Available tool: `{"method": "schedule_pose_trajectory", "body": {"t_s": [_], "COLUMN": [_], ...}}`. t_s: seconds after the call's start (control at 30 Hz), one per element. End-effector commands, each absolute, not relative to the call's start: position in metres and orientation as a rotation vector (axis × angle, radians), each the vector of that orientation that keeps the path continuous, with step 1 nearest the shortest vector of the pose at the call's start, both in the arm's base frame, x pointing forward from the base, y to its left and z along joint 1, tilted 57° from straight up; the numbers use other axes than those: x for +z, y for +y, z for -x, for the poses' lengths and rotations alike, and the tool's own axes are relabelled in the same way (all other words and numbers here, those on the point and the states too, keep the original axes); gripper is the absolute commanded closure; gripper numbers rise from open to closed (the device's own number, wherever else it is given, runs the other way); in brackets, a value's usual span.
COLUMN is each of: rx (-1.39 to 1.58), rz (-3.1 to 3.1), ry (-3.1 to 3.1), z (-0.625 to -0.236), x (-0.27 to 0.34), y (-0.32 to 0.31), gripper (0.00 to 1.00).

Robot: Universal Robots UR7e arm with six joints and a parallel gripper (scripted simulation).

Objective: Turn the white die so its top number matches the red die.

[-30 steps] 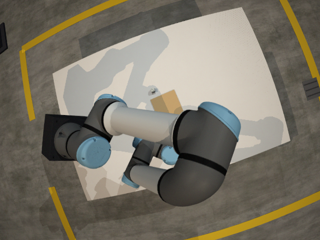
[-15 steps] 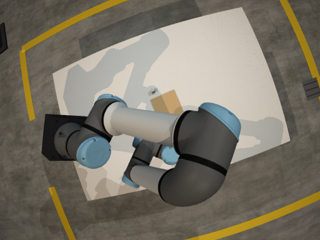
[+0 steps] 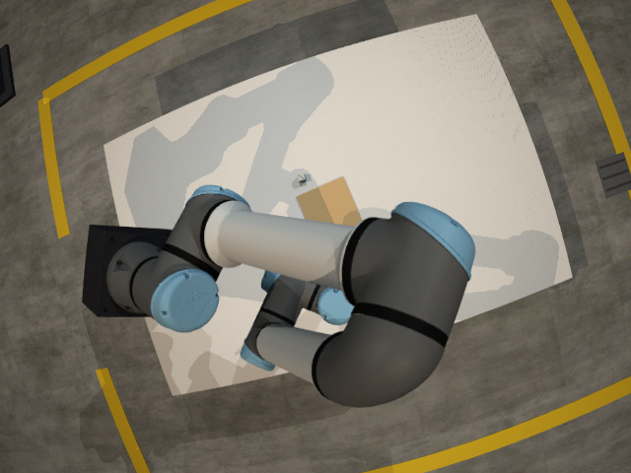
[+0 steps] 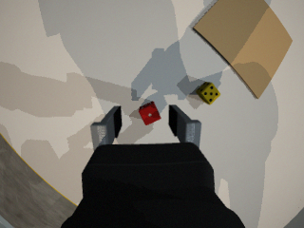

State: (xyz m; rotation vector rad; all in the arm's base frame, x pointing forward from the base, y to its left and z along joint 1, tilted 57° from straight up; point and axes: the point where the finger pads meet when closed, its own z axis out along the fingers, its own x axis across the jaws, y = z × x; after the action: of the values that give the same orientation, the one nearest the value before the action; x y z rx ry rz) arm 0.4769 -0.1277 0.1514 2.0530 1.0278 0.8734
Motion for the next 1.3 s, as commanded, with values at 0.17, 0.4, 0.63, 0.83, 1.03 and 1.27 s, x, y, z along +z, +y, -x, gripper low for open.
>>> {"method": "schedule_pose_trajectory", "body": {"t_s": [0.17, 0.4, 0.63, 0.83, 1.03, 1.27], "rx": [0.874, 0.874, 0.874, 0.874, 0.874, 0.874], "rz": [-2.052, -2.052, -2.052, -2.052, -2.052, -2.052], "ry": [1.028, 1.028, 1.028, 1.028, 1.028, 1.028], "z": [-0.477, -0.477, -0.478, -0.482, -0.486, -0.494], "x": [0.152, 0.152, 0.152, 0.152, 0.152, 0.152], "y": [-0.128, -0.128, -0.125, -0.113, -0.100, -0.075], "gripper": [0.00, 0.00, 0.00, 0.00, 0.00, 0.00]}}
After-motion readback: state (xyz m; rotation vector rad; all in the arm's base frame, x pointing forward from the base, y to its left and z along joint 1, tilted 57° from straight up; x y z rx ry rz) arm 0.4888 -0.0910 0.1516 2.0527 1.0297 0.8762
